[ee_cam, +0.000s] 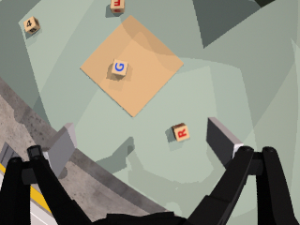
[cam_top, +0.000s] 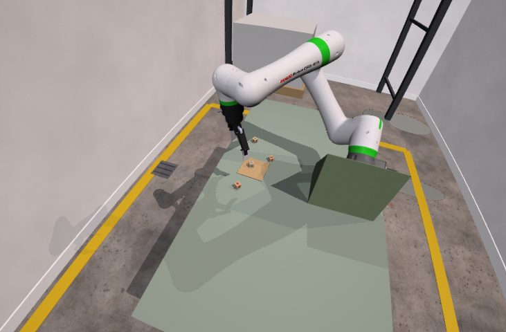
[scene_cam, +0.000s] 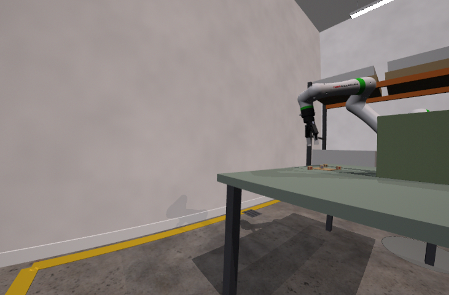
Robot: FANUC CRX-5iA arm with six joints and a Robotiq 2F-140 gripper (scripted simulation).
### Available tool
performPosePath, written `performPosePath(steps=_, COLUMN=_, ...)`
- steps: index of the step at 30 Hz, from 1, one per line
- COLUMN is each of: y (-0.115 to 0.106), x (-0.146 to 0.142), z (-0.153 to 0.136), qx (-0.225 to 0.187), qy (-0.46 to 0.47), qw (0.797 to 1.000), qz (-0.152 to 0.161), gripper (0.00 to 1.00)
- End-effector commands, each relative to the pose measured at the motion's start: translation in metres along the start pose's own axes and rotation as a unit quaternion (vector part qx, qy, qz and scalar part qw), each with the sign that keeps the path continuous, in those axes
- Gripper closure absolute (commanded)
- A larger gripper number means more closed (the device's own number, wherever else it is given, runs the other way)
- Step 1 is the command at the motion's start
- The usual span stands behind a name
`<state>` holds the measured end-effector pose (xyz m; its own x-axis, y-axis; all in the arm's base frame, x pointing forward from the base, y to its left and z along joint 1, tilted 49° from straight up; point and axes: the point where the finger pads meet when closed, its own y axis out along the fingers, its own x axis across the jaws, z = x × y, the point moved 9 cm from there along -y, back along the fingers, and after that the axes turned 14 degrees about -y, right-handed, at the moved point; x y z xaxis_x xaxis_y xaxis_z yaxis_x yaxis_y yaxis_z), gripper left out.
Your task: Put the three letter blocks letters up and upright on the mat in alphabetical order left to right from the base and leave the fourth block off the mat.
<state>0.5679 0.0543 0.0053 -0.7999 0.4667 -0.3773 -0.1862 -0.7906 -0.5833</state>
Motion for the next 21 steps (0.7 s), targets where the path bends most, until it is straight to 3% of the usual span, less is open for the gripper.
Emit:
performPosePath(steps=1, y=0.033, x=0.019, z=-0.044, qx=0.042, qy=-0.010, qw=0.999, qz=-0.001, gripper=0.00)
performPosePath(steps=4, y=0.045, x=0.026, z=-0.055, qx=0.053, qy=-0.013, qw=0.999, qz=-0.001, gripper=0.00)
performPosePath(steps=8, y=0.080, x=0.049, z=-0.085, qx=0.086, qy=-0.022, qw=0.996, qz=0.001, gripper=0.00)
performPosePath(steps=14, y=0.095, x=0.058, z=-0.096, qx=0.098, qy=-0.026, qw=0.995, qz=0.002, gripper=0.00)
performPosePath(steps=21, y=0.096, x=0.059, z=-0.097, qx=0.100, qy=-0.027, qw=0.995, qz=0.002, gripper=0.00)
